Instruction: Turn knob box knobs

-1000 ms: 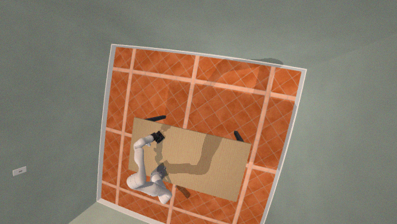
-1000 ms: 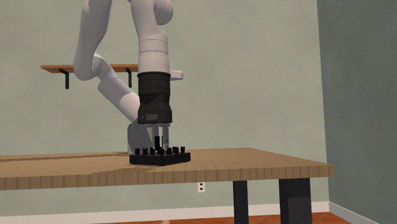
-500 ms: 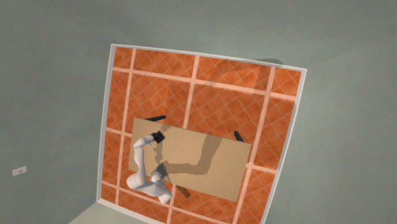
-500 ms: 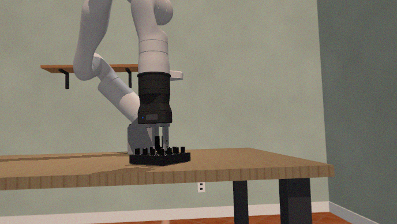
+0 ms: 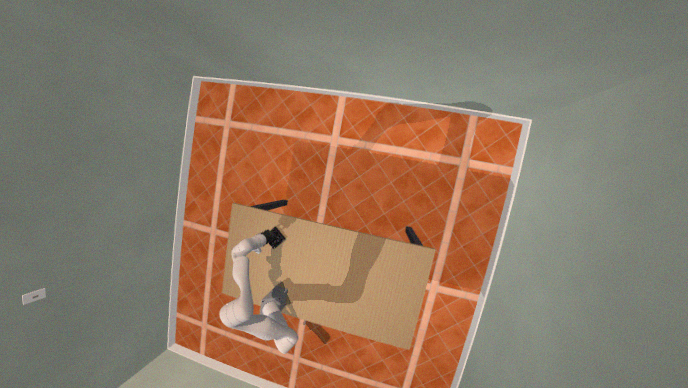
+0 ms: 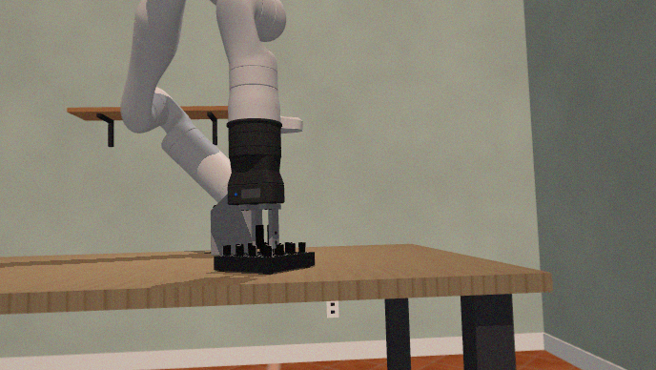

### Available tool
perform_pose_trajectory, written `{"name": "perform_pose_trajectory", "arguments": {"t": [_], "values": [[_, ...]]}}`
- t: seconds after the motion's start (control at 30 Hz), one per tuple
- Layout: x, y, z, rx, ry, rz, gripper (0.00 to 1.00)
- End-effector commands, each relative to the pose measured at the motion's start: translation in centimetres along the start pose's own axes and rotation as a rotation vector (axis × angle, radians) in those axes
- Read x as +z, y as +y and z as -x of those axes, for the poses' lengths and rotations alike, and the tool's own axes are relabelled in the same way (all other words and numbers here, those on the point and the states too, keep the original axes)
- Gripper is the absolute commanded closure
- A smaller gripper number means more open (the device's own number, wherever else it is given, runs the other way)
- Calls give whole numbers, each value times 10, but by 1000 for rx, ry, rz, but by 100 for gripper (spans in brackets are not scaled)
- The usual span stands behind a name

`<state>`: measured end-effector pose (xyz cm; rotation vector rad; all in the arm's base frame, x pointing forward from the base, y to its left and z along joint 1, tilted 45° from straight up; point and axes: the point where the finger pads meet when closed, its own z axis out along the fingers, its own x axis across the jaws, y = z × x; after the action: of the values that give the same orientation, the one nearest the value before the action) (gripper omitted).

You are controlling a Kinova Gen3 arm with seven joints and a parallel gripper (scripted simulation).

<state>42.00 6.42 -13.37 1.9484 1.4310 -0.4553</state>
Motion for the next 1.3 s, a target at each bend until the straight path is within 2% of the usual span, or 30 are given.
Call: {"name": "perform_pose_trajectory", "arguments": {"t": [0.0,0.07,0.1,1.27], "values": [[2,2,2,-7,-2,4,54],[2,2,2,-7,-2,4,54],[2,2,2,-7,-2,4,70],[2,2,2,10,-2,4,70]]}}
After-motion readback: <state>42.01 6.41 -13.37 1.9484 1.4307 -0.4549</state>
